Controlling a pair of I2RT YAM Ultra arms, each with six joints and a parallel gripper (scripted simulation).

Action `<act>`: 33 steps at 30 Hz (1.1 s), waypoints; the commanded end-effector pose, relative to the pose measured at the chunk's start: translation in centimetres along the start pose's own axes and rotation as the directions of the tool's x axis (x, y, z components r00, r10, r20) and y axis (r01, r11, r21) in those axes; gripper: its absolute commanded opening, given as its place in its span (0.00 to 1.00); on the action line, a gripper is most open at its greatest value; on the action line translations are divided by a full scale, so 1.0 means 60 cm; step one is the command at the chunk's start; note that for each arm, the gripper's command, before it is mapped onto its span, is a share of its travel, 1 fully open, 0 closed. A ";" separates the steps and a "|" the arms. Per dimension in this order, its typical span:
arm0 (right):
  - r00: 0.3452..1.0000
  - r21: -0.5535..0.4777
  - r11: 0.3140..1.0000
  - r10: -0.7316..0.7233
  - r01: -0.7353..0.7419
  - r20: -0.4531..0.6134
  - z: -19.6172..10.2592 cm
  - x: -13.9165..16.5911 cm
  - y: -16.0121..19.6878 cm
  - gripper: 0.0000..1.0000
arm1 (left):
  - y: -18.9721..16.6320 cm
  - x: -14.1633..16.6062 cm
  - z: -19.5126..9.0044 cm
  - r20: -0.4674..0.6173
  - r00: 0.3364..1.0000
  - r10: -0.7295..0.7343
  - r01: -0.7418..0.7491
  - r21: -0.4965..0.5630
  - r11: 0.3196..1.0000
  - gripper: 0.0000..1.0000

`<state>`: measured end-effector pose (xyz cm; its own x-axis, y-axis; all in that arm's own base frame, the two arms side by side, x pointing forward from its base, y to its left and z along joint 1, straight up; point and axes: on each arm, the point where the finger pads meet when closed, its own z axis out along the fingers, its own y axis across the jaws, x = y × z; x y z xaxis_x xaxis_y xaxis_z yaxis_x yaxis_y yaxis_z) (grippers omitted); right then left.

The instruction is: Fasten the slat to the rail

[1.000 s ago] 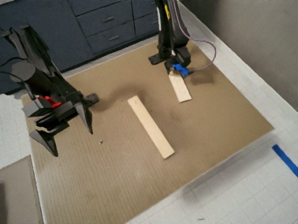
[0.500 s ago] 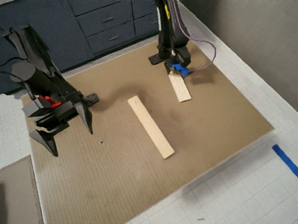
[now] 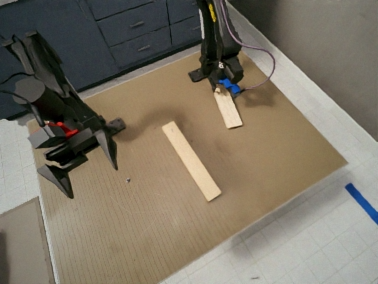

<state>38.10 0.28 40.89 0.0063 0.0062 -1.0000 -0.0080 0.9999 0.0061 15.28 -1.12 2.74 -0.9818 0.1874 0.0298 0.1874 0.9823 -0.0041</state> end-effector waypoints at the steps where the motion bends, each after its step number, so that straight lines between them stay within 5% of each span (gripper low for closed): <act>1: 1.000 0.008 1.000 -0.006 0.006 0.006 -0.001 -0.005 -0.003 1.00 | 0.001 -0.012 -0.026 0.042 0.999 0.002 -0.001 -0.005 1.000 0.72; 33: 1.000 0.008 1.000 -0.006 0.006 0.006 -0.001 -0.005 -0.003 1.00 | 0.001 -0.004 -0.087 0.037 0.999 0.003 -0.003 -0.005 1.000 0.72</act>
<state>38.10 0.28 40.89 0.0063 0.0062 -1.0000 -0.0080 0.9999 0.0061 15.20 -1.11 6.70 -0.9818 0.1874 0.0310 0.1874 0.9823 -0.0042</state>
